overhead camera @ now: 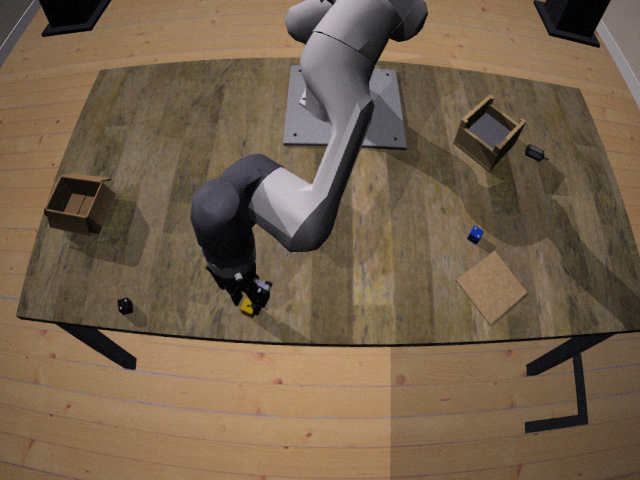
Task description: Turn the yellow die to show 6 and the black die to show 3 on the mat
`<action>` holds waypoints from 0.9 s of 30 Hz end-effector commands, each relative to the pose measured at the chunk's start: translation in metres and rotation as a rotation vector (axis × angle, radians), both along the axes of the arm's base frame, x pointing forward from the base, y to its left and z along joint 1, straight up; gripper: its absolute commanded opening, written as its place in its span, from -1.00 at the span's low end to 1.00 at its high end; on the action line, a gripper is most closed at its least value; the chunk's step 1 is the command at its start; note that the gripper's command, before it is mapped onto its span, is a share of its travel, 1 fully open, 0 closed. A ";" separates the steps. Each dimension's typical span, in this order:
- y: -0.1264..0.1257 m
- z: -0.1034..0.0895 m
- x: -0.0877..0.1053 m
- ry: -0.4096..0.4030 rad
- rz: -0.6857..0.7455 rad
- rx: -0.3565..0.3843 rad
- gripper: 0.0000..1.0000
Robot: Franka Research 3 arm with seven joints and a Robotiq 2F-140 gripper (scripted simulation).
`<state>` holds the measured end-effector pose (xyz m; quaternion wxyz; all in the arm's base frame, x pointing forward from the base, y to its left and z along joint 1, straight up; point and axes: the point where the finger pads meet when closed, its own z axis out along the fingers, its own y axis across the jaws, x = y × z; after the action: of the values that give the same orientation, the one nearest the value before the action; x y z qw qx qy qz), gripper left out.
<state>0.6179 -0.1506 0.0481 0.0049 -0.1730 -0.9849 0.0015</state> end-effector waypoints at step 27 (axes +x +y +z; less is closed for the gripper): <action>-0.001 -0.025 0.000 -0.004 0.002 0.001 -0.30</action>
<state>0.6186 -0.1510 0.0242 0.0036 -0.1725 -0.9850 0.0016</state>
